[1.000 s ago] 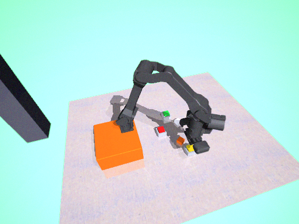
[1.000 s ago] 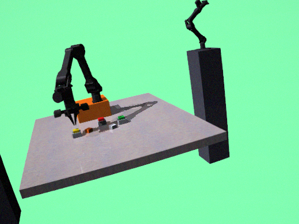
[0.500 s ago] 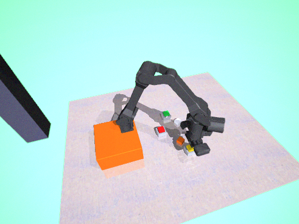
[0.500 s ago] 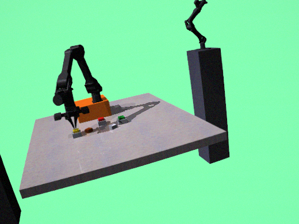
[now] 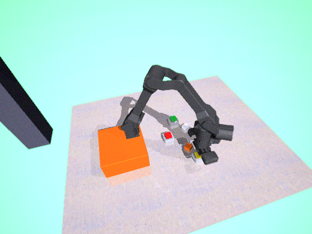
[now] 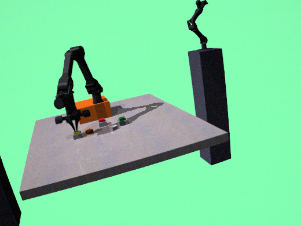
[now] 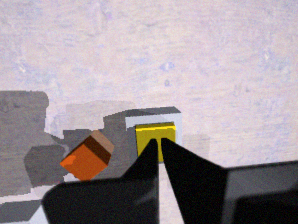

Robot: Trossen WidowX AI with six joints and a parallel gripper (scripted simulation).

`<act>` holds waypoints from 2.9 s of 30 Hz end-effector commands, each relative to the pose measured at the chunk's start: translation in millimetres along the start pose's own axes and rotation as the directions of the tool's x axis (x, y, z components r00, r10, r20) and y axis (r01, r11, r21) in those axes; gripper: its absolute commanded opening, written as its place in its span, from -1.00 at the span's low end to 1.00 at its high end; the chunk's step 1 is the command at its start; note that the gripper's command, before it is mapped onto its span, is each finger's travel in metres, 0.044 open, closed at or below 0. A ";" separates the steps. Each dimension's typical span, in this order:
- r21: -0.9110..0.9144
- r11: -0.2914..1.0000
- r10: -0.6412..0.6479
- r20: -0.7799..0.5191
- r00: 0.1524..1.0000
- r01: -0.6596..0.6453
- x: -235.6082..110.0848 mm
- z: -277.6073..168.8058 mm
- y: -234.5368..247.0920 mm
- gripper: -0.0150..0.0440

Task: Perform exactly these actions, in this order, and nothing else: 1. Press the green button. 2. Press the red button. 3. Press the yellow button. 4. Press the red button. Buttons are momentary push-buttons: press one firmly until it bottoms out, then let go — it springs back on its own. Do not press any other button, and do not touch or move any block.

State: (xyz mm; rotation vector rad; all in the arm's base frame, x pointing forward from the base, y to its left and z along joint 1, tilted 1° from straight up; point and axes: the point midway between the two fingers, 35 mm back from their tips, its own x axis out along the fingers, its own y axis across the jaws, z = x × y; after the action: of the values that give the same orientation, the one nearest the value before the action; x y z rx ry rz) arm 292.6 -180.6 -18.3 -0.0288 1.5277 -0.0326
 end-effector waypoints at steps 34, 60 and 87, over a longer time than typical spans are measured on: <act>-0.006 1.000 0.009 -0.004 1.000 -0.009 -97.6 -7.5 25.3 -0.42; -0.006 1.000 0.020 -0.012 1.000 -0.020 -32.0 -105.3 159.4 -0.42; -0.006 1.000 0.020 -0.012 1.000 -0.020 2.1 -106.1 160.1 -0.42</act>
State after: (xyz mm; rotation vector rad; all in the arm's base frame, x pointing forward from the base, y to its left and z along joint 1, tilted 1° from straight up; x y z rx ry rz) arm 190.6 -20.1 -28.0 -0.0165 1.5275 -0.0094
